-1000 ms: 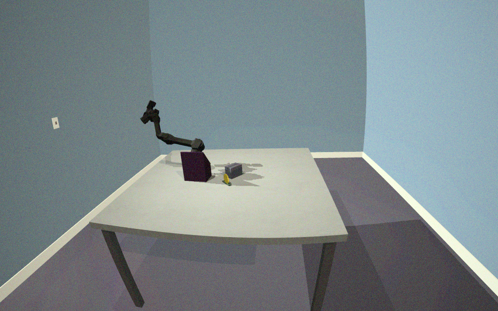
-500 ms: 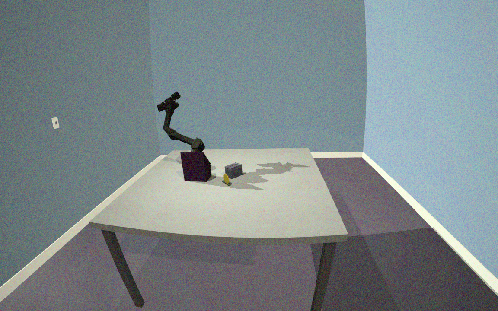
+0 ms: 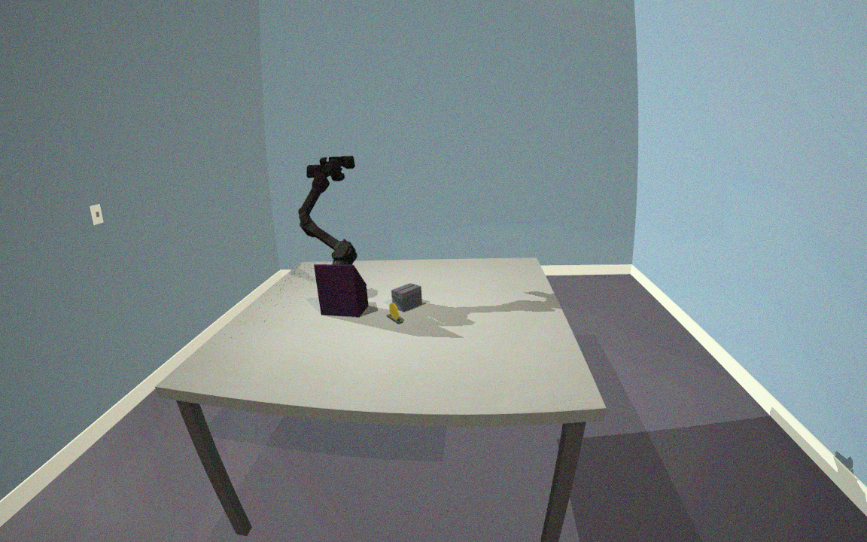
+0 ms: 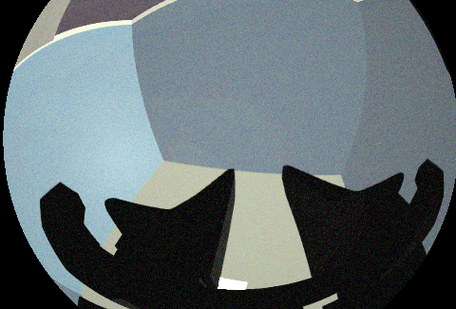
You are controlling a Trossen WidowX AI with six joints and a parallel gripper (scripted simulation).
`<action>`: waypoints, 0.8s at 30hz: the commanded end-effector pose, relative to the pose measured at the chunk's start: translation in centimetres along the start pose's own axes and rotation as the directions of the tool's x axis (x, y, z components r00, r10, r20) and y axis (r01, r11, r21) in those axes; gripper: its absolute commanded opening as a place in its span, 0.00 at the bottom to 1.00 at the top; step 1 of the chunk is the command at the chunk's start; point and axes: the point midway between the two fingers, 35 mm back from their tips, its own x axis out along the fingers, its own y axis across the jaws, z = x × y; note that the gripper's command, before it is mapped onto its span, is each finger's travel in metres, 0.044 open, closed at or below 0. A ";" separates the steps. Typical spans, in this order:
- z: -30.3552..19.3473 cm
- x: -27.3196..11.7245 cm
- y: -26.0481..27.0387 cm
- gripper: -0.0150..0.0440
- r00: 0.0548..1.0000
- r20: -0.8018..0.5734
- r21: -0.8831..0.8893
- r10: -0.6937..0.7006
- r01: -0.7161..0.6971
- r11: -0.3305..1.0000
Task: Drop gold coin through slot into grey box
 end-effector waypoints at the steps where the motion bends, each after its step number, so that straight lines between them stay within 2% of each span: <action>1: -0.4 1.2 7.3 0.53 0.988 0.001 0.145 0.157 -0.155 0.977; 8: -0.4 1.5 16.0 0.53 0.939 0.015 0.314 0.344 -0.331 0.890; 15: -0.3 0.2 26.8 0.53 0.826 0.040 0.497 0.562 -0.505 0.706; 24: 0.2 -3.7 37.4 0.53 0.654 0.066 0.713 0.754 -0.559 0.422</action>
